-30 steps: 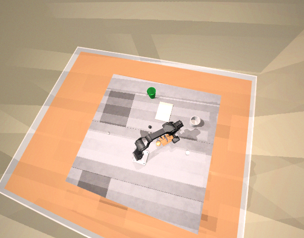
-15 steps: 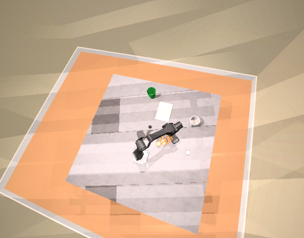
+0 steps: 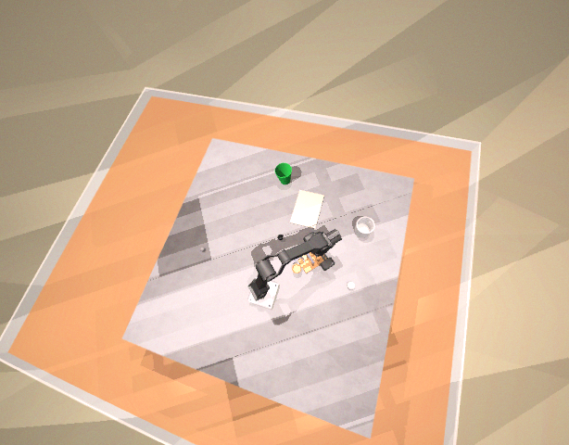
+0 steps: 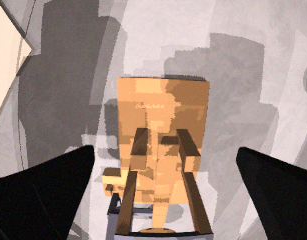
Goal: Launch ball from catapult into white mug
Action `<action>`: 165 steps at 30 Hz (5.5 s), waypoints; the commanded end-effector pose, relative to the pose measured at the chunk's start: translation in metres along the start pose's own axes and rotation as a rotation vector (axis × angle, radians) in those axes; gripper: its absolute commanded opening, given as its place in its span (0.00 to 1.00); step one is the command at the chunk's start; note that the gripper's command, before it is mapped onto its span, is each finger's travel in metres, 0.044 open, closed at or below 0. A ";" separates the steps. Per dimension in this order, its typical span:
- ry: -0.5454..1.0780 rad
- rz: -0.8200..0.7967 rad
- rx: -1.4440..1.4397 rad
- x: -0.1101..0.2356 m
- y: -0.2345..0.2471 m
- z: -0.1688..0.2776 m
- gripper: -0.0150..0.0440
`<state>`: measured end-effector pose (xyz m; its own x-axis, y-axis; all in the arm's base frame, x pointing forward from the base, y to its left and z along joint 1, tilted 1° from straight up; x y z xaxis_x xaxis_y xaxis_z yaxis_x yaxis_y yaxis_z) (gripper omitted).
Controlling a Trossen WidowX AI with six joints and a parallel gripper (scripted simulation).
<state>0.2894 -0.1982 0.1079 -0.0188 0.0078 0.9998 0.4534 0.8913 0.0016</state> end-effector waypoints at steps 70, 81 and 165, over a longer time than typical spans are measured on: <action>0.008 0.001 -0.002 -0.017 0.000 0.000 0.25; 0.009 0.001 -0.002 -0.035 0.000 0.001 0.25; 0.009 0.001 -0.009 -0.036 0.000 0.003 1.00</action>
<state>0.2887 -0.1980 0.0800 -0.0170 0.0088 0.9998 0.4560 0.8900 -0.0001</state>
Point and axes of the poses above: the point midway between the two fingers, 35 mm back from their tips, its own x axis back along the fingers, its own y axis across the jaws, z = x × y, the point moved 5 cm from there along x, back along the fingers, and after that the axes turned 7 degrees about x, right-handed, at the moved point
